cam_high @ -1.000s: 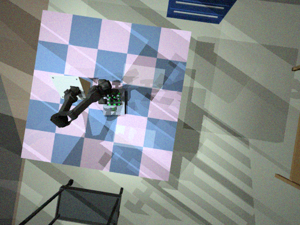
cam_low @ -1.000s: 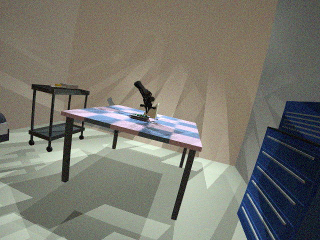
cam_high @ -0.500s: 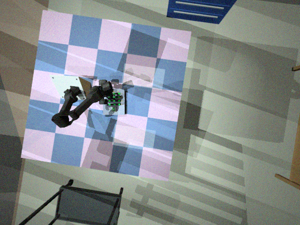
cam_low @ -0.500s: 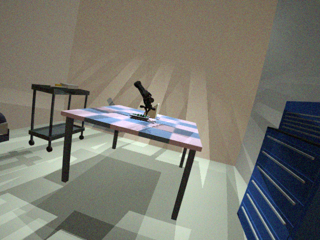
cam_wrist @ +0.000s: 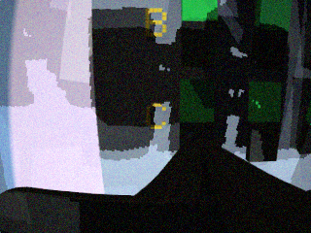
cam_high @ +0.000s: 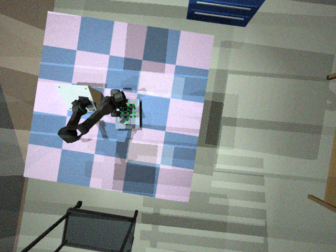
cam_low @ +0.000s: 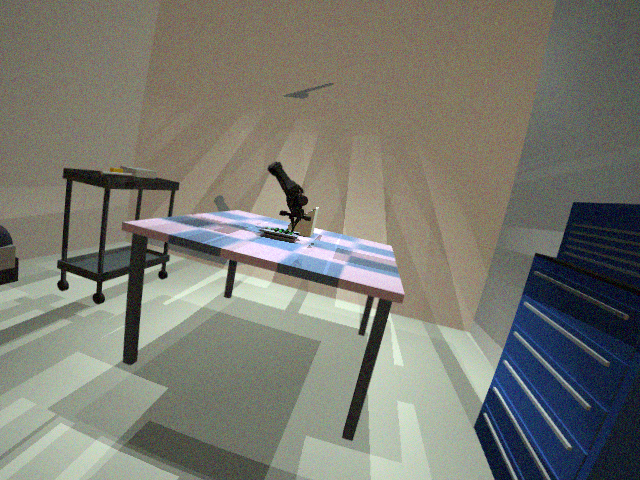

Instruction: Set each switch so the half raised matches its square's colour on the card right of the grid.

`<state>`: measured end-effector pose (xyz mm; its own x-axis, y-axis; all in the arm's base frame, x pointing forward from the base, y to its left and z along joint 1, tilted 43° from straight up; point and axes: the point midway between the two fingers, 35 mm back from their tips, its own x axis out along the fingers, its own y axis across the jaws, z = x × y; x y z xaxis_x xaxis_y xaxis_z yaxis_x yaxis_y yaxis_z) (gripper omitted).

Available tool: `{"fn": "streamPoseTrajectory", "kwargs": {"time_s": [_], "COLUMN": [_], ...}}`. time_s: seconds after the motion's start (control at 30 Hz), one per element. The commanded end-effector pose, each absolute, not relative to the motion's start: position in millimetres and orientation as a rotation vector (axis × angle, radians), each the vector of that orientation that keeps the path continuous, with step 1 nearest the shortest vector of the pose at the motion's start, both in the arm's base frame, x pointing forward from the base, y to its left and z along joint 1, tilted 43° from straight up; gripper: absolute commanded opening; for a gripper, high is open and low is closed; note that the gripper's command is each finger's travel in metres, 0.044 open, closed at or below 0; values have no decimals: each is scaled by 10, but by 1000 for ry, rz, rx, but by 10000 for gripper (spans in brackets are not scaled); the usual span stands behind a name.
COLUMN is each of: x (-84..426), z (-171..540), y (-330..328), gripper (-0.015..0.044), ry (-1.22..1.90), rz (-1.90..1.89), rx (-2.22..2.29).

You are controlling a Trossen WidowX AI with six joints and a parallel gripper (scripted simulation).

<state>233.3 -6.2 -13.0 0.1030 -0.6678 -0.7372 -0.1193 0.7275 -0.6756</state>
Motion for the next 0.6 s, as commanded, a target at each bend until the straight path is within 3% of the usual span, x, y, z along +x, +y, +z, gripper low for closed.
{"fn": "streamPoseTrajectory", "kwargs": {"time_s": [0.0,0.57], "x": [2334,2336], "z": [-129,-146], "y": [-68,-83], "gripper": [0,0], "ry": [1434,1433], "rz": [-457,-457], "rx": [-699,-699]}}
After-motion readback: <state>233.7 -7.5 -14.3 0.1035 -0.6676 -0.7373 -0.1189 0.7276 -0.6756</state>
